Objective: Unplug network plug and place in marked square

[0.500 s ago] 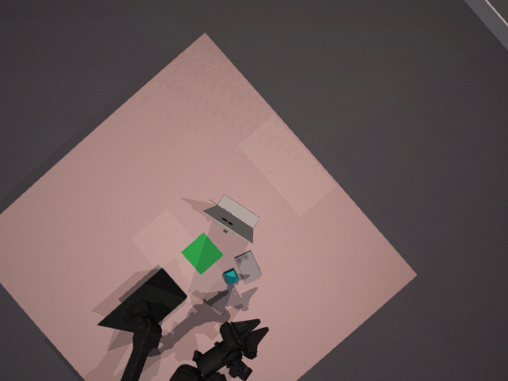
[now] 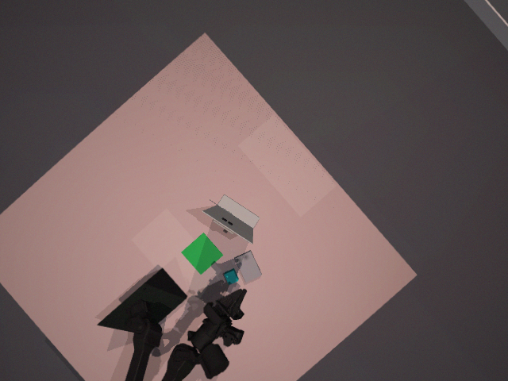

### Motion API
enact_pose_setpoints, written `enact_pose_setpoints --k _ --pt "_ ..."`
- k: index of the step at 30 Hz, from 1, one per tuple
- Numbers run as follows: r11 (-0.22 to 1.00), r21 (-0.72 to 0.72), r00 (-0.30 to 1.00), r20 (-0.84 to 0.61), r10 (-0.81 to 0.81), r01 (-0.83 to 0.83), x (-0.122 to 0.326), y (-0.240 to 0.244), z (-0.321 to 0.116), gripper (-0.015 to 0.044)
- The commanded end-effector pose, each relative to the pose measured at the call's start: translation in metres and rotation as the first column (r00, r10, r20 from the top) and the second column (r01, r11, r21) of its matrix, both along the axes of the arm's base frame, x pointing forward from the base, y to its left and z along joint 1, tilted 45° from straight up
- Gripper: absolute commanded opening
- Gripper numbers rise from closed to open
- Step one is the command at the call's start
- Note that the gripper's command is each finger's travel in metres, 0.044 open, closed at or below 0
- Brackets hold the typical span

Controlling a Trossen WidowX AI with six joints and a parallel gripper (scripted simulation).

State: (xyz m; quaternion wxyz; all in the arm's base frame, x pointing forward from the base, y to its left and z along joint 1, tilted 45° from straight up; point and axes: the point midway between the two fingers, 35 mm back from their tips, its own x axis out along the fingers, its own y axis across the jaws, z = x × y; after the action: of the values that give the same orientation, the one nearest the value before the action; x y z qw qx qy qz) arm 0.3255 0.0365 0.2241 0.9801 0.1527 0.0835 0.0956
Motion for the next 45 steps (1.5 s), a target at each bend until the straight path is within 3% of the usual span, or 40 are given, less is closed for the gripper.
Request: enact_pose_setpoints --k 1,12,45 --pt "0.992 0.11 0.993 -0.095 0.073 -0.062 -0.006 0.015 -0.035 0.0156" --pt "0.905 0.408 0.905 -0.329 0.269 -0.121 -0.042 0.052 -0.117 0.0156" --pt "0.902 0.413 0.904 -0.33 0.273 -0.122 0.014 0.075 -0.128 0.0156"
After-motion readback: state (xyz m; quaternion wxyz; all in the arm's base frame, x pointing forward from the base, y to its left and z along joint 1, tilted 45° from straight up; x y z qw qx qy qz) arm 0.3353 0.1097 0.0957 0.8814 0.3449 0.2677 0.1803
